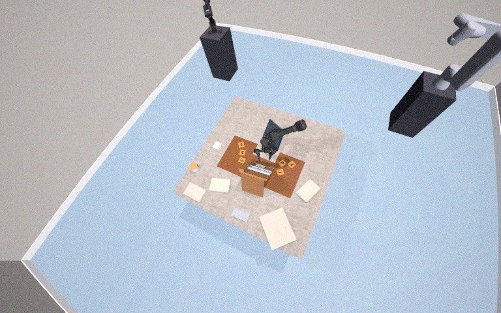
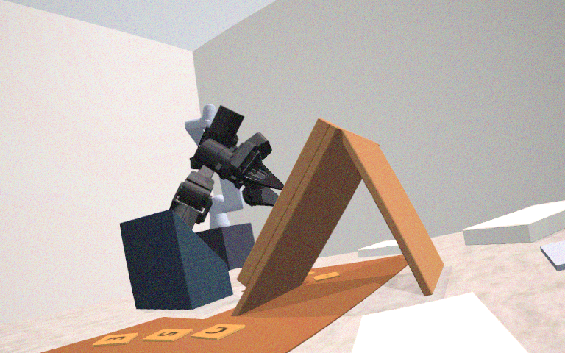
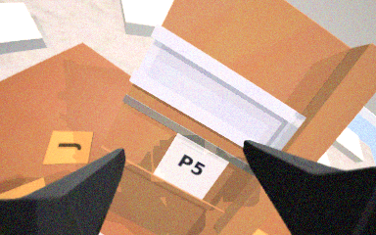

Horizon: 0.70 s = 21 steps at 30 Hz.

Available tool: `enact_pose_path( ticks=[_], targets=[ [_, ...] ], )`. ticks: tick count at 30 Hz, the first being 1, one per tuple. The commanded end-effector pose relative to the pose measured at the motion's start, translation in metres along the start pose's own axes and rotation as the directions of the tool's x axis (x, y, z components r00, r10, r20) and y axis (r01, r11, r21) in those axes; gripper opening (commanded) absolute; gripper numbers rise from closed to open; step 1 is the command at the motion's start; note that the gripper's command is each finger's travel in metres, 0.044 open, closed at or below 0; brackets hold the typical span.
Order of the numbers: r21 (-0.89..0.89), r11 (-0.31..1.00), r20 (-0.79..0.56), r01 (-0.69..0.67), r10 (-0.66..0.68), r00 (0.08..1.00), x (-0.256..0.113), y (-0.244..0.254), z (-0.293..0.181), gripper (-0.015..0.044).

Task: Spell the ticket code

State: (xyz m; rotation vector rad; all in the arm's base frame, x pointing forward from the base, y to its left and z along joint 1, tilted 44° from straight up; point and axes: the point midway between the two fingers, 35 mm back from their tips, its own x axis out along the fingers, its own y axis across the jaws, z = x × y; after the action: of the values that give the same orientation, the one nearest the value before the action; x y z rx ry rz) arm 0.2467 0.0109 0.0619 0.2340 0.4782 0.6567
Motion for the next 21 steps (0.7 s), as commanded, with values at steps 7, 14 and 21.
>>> enact_pose_path(
  ticks=[7, 14, 21],
  targets=[
    [0.504, 0.861, -0.010, 0.071, -0.077, 0.997, -0.025, 0.001, -0.057, 0.0440],
    [0.504, 0.861, -0.010, 0.071, -0.077, 0.997, -0.025, 0.001, -0.057, 0.0440],
    [0.494, 0.866, -0.012, 0.073, -0.077, 0.997, -0.025, 0.000, -0.056, 0.0440]
  ],
)
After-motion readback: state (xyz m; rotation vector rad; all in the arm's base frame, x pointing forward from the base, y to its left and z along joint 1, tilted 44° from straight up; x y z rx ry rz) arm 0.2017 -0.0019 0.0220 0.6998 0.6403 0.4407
